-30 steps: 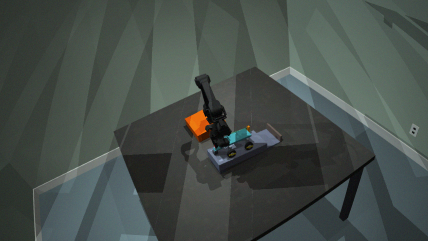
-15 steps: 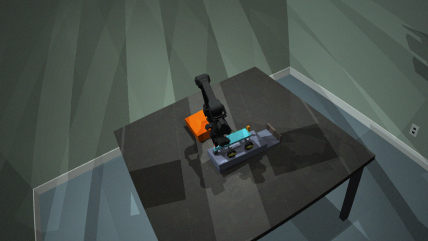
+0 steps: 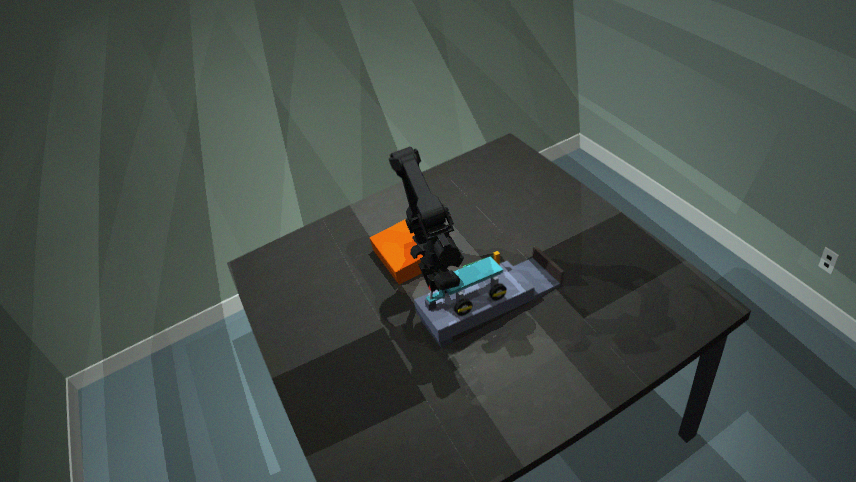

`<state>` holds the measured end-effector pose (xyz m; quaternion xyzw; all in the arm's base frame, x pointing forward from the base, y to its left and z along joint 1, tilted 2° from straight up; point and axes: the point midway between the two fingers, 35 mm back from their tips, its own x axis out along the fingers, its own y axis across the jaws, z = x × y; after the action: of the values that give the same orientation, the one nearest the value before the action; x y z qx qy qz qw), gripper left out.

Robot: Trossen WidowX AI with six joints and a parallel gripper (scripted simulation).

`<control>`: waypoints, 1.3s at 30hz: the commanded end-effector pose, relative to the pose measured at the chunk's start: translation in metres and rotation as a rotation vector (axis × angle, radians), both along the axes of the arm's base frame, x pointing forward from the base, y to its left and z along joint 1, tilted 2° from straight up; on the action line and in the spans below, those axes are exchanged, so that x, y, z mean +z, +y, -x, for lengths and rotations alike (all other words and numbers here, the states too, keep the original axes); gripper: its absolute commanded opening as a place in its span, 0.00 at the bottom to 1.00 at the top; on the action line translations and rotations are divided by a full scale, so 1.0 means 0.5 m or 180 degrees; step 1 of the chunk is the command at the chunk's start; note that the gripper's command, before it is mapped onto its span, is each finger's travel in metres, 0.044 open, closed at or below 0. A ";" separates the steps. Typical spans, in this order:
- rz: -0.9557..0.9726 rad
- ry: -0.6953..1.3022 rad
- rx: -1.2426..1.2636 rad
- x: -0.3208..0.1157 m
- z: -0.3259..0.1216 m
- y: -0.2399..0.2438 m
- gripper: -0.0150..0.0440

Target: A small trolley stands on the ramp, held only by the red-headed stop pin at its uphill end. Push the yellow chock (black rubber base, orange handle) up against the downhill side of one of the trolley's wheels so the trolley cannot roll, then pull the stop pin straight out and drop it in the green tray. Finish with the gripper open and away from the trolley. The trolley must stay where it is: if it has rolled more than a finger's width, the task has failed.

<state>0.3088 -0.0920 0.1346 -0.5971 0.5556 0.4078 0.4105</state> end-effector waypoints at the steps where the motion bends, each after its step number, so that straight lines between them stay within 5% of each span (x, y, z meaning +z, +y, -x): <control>1: 0.0010 -0.0023 -0.0010 0.011 0.000 0.000 0.25; 39: 0.0010 -0.0024 -0.0010 0.051 0.001 0.004 0.25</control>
<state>0.3077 -0.0890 0.1556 -0.5965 0.5553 0.4085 0.4111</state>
